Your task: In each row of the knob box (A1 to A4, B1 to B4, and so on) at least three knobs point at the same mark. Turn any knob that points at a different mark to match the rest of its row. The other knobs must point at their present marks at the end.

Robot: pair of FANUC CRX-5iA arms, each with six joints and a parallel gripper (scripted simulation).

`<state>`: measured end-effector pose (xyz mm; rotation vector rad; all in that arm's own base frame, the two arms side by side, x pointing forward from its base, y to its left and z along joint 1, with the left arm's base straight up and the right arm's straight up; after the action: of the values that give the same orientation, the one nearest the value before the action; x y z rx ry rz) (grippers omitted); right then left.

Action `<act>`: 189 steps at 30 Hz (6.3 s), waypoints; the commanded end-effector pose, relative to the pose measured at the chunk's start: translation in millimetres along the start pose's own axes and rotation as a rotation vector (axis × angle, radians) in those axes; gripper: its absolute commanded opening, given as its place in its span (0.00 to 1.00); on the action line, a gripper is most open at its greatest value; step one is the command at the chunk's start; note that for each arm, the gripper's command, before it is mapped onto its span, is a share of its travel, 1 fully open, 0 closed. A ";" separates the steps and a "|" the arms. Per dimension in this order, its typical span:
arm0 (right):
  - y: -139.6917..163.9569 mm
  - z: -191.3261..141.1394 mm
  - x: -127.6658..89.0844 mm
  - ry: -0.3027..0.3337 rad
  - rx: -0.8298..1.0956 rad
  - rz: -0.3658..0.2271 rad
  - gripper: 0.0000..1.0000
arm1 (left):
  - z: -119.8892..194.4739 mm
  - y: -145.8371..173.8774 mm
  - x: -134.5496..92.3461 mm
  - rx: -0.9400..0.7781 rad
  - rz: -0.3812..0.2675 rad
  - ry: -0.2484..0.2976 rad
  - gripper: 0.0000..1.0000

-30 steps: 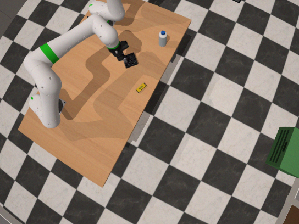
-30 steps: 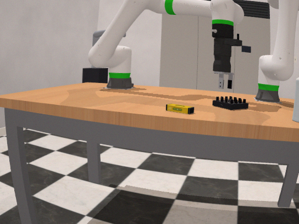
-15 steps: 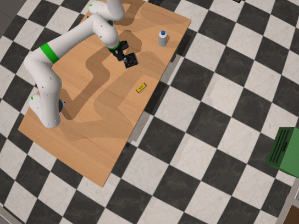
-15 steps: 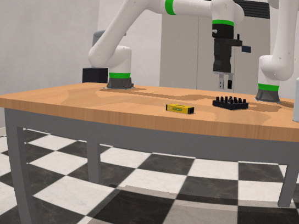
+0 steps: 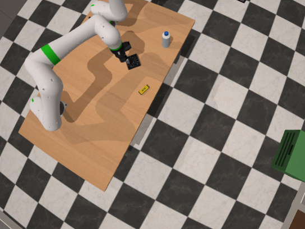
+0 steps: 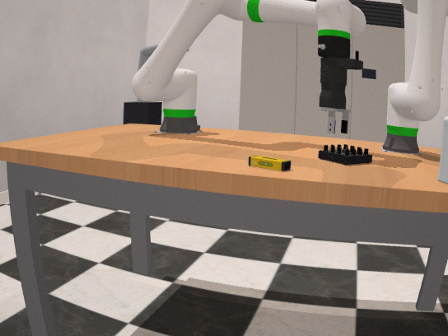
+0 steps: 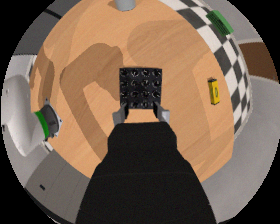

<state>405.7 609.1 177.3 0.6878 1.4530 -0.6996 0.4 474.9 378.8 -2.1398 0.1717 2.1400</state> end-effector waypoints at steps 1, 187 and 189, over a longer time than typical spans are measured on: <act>0.3 0.0 -1.6 0.001 0.000 0.002 1.00 | -0.1 -0.1 -0.8 0.000 -0.002 0.000 1.00; 51.5 35.4 -19.5 0.011 1.583 0.000 0.46 | -0.1 -0.1 -0.8 0.000 -0.002 0.000 1.00; 51.5 35.4 -19.5 0.011 1.583 0.000 0.46 | -0.1 -0.1 -0.8 0.000 -0.002 0.000 1.00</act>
<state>467.7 614.1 194.9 1.8349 0.6380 -1.8355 0.4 474.9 378.8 -2.1398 0.1717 2.1400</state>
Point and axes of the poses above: on each arm, the point where the finger pads meet when closed, its own x axis out along the fingers, its own z axis across the jaws, y = z × x, the point moved 9 cm from there along -x, back along the fingers, and after that the axes turned 9 degrees about x, right-handed, at the moved point
